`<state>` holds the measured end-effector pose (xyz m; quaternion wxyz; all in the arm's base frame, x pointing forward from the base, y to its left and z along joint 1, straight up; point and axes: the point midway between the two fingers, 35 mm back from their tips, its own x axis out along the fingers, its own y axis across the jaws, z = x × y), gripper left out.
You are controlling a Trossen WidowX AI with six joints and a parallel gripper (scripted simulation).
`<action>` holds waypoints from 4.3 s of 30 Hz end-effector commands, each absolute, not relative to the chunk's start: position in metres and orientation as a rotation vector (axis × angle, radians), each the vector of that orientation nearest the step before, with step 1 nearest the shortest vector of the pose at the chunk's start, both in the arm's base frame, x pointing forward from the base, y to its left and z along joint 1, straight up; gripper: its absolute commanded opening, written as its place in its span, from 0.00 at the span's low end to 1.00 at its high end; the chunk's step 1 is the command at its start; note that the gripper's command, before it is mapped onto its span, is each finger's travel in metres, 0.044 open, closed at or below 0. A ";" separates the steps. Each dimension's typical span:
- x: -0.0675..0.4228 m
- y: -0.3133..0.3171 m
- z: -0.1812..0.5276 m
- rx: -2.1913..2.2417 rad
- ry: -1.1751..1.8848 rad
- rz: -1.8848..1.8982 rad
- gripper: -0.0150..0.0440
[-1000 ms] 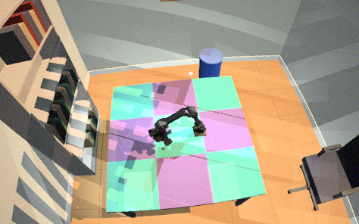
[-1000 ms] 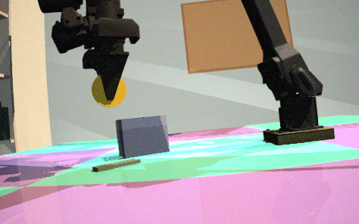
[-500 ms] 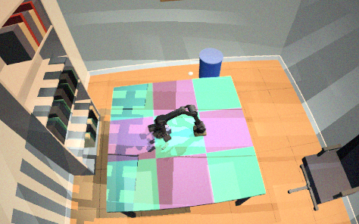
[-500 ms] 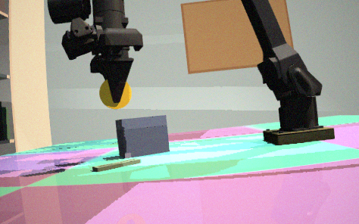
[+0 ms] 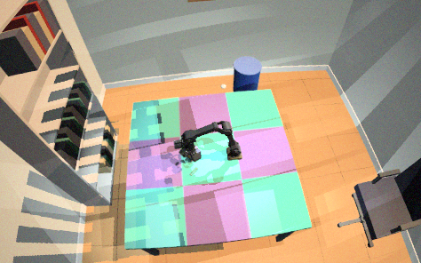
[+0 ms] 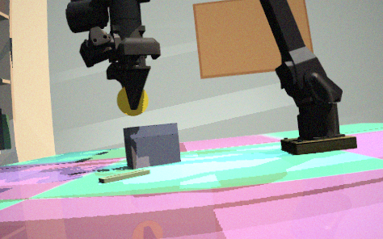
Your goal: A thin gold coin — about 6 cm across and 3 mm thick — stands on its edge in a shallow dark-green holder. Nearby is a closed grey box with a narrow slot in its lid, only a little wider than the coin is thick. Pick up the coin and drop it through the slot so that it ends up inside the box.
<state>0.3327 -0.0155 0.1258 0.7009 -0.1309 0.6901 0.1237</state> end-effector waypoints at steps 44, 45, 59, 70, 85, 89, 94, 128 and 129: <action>0.312 -0.067 0.128 -0.311 1.538 0.292 0.25; 0.312 -0.067 0.128 -0.309 1.539 0.291 0.26; 0.313 -0.066 0.122 -0.303 1.542 0.289 0.25; 0.312 -0.065 0.117 -0.303 1.542 0.288 0.25; 0.313 -0.066 0.110 -0.301 1.543 0.287 0.25; 0.313 -0.066 0.108 -0.301 1.543 0.286 0.25; 0.313 -0.066 0.109 -0.306 1.539 0.289 0.34; 0.308 -0.064 0.170 -0.303 1.548 0.293 1.00; 0.308 -0.064 0.170 -0.303 1.548 0.293 1.00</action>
